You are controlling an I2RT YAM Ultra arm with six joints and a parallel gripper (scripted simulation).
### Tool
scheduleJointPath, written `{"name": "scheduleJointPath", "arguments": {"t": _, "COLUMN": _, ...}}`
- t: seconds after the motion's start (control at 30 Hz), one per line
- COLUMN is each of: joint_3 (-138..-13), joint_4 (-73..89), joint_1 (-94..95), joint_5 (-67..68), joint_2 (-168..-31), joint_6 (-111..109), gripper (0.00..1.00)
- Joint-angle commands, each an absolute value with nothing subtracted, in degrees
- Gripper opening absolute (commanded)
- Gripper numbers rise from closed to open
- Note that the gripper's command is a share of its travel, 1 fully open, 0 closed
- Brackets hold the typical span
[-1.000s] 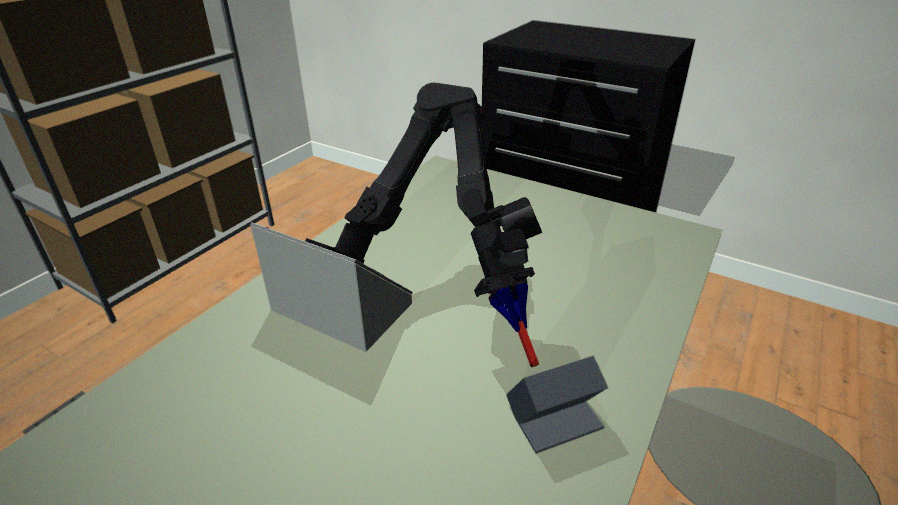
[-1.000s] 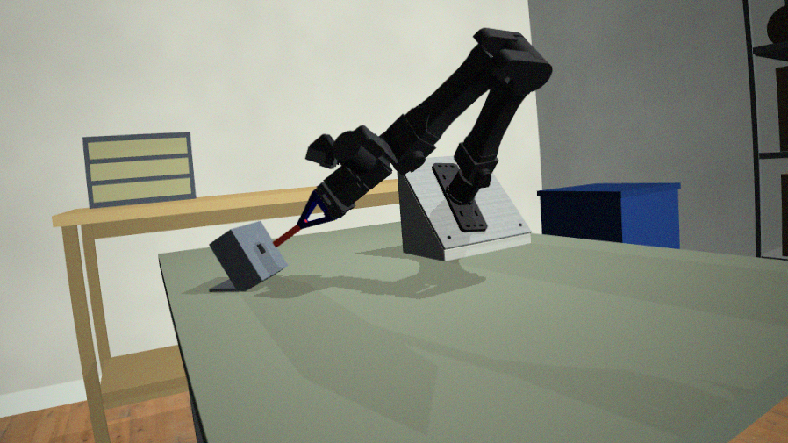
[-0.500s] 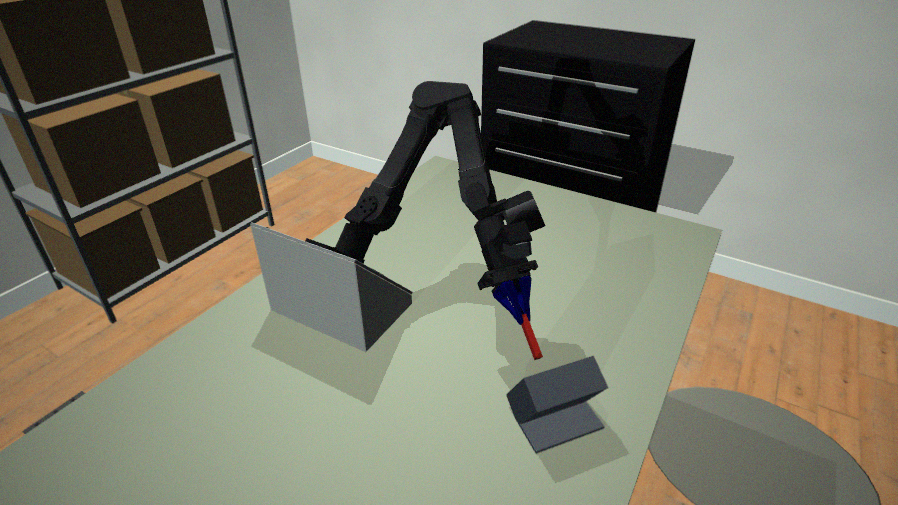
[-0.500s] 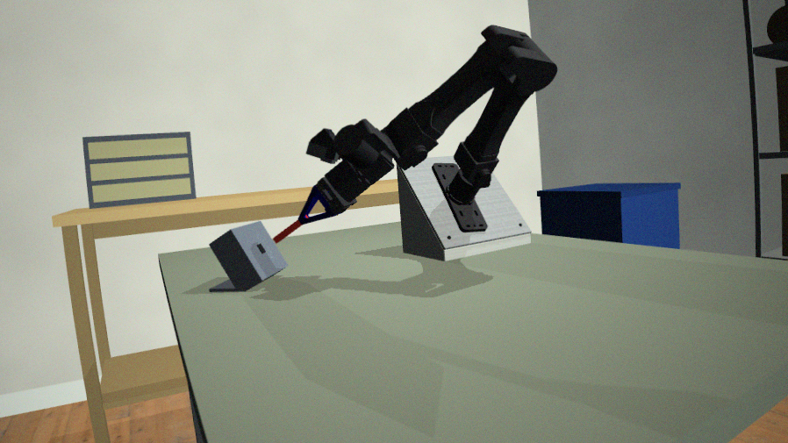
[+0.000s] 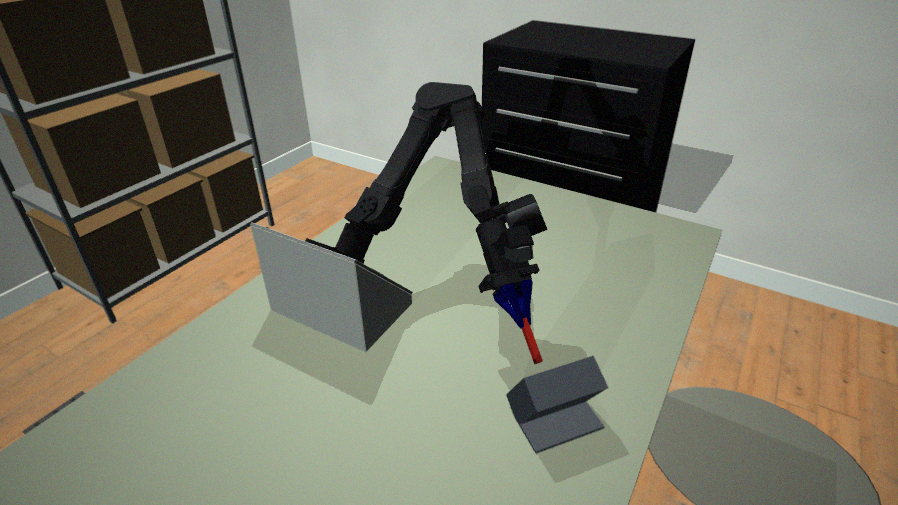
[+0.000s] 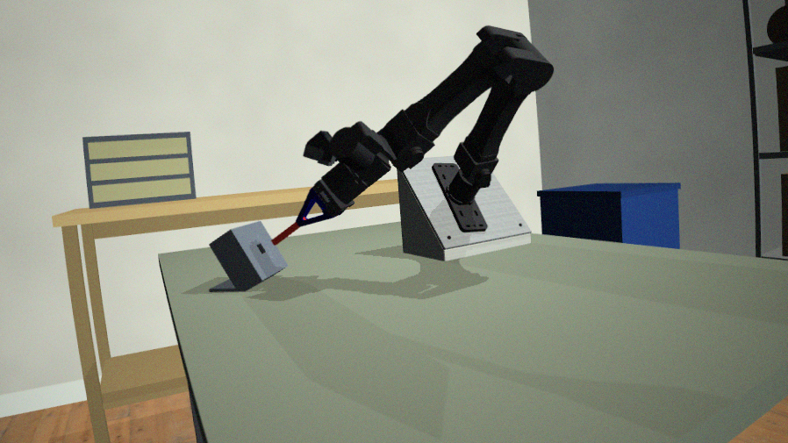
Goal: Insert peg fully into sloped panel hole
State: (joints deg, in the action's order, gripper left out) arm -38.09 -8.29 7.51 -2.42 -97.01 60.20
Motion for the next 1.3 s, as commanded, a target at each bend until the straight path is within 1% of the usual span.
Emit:
{"name": "scheduleJointPath", "arguments": {"t": 0.0, "joint_3": -40.66, "joint_4": -10.05, "joint_1": 6.11, "joint_5": -1.18, "joint_2": -97.95, "joint_6": 60.08, "gripper": 0.0}}
{"name": "scheduleJointPath", "arguments": {"t": 0.3, "joint_3": -41.85, "joint_4": -9.26, "joint_1": 6.16, "joint_5": -1.16, "joint_2": -98.33, "joint_6": 60.12, "gripper": 0.0}}
{"name": "scheduleJointPath", "arguments": {"t": 0.73, "joint_3": -39.71, "joint_4": -12.42, "joint_1": 6.2, "joint_5": -1.15, "joint_2": -99.43, "joint_6": 60.14, "gripper": 0.0}}
{"name": "scheduleJointPath", "arguments": {"t": 1.1, "joint_3": -37.49, "joint_4": -12.99, "joint_1": 6.25, "joint_5": -1.13, "joint_2": -97.78, "joint_6": 60.17, "gripper": 0.0}}
{"name": "scheduleJointPath", "arguments": {"t": 1.27, "joint_3": -38.17, "joint_4": -13.36, "joint_1": 6.22, "joint_5": -1.13, "joint_2": -98.8, "joint_6": 60.16, "gripper": 0.0}}
